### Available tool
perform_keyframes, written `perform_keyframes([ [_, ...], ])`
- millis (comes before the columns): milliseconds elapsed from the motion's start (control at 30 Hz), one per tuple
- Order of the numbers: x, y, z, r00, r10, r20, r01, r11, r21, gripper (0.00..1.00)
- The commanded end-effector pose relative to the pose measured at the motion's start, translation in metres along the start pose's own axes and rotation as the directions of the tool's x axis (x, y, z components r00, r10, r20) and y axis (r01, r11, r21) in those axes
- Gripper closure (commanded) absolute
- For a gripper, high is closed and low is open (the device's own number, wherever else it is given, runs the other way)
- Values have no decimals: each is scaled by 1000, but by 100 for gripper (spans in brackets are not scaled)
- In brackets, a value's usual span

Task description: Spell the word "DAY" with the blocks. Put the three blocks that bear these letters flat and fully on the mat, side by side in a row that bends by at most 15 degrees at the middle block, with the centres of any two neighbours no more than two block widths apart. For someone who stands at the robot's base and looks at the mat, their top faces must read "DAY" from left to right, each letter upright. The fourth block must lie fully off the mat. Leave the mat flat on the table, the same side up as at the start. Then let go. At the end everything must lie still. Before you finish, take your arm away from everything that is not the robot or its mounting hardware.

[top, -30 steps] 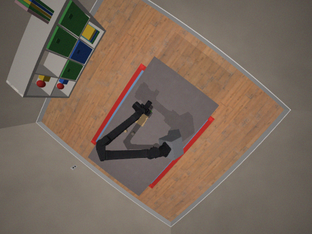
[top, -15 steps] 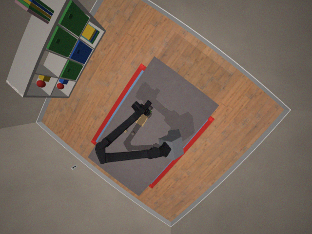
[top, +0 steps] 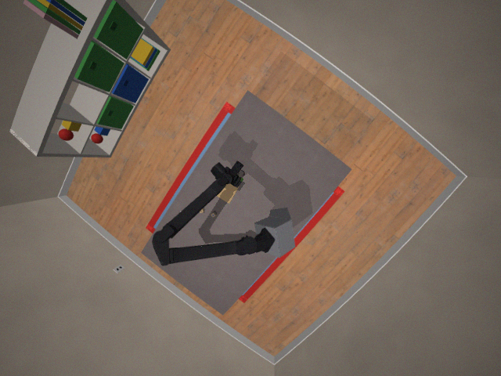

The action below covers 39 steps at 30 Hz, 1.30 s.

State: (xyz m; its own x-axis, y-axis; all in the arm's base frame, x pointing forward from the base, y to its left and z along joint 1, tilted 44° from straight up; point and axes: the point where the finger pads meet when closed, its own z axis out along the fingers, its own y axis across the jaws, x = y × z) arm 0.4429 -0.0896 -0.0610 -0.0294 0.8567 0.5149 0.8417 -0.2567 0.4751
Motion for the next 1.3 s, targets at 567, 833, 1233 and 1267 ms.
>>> perform_keyframes([
  [567,-5,3,-25,1000,-4,11,4,1000,-19,10],
  [833,-4,4,-46,1000,-6,12,6,1000,-20,10],
  [1233,-2,-1,-52,1000,-5,5,5,1000,-4,10],
  [1267,-1,-1,-52,1000,-7,4,7,1000,-3,10],
])
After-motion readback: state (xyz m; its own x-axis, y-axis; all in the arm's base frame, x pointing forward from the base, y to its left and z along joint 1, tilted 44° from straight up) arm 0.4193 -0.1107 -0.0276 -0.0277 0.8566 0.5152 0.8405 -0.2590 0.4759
